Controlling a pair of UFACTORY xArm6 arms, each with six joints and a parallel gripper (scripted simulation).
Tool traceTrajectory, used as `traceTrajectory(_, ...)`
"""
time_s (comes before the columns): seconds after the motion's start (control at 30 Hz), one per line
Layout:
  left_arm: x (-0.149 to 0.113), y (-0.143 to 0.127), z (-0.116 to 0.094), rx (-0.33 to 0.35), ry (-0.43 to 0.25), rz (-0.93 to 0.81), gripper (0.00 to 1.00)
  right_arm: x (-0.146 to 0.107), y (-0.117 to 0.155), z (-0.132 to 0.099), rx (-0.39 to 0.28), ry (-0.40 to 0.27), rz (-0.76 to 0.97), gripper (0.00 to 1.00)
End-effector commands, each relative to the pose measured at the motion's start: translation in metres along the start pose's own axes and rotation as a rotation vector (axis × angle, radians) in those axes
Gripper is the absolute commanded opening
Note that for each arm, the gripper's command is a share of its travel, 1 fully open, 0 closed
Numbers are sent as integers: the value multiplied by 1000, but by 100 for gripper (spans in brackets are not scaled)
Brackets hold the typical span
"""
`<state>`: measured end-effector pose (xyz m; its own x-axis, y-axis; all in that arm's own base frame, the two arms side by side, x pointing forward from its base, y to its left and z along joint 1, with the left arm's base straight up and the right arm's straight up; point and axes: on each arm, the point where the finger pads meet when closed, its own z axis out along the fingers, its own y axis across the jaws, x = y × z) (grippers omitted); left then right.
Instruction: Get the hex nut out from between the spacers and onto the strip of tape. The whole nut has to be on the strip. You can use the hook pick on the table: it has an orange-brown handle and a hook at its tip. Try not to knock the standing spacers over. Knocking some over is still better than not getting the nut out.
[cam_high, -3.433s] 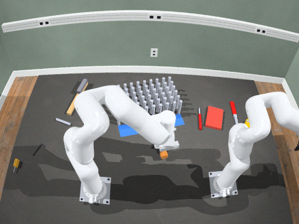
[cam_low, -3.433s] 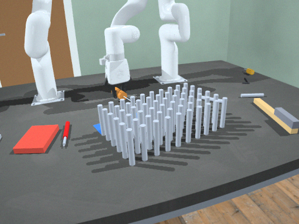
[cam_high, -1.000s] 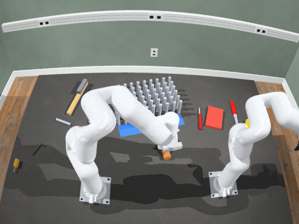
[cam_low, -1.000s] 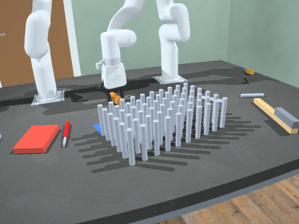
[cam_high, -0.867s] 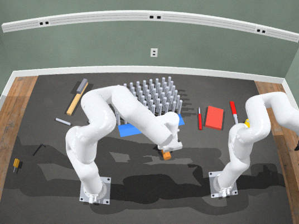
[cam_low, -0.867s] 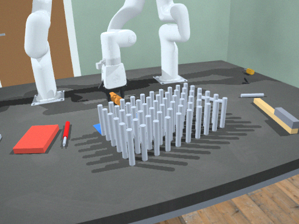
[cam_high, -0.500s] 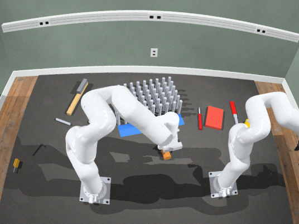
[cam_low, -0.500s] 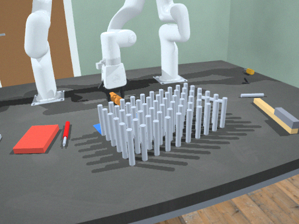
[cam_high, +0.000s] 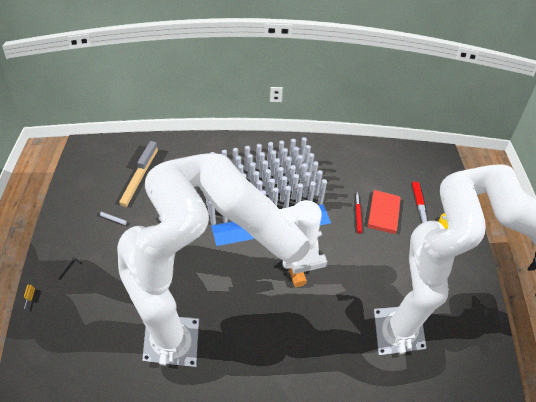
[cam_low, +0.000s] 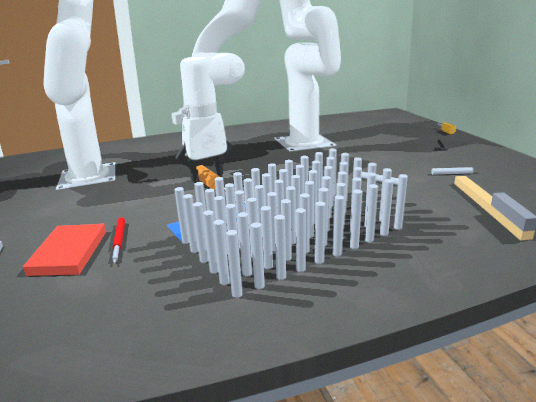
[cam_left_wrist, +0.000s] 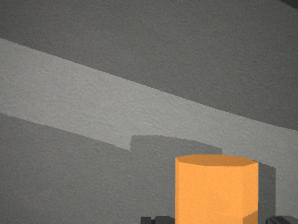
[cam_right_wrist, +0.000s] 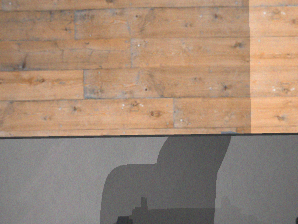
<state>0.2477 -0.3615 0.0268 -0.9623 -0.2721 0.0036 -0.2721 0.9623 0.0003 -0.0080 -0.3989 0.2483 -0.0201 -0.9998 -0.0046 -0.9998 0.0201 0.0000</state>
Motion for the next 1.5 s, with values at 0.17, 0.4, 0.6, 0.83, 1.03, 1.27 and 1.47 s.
traceTrajectory(0.17, 0, -1, -7, 3, -1, 0, 65, 1, 0, -2, 0, 5, 0, 100)
traceTrajectory(0.4, 0, -1, -20, 4, -1, 0, 65, 1, 0, -2, 0, 5, 0, 100)
traceTrajectory(0.6, 0, -1, -42, 4, -1, 0, 65, 1, 0, -2, 0, 5, 0, 100)
traceTrajectory(0.83, 0, -1, -66, 4, -1, 0, 65, 1, 0, -2, 0, 5, 0, 100)
traceTrajectory(1.03, 0, -1, -84, 4, -1, 0, 65, 1, 0, -2, 0, 5, 0, 100)
traceTrajectory(1.27, 0, -1, -99, 4, -1, 0, 65, 1, 0, -2, 0, 5, 0, 100)
traceTrajectory(1.47, 0, -1, -101, 4, -1, 0, 65, 1, 0, -2, 0, 5, 0, 100)
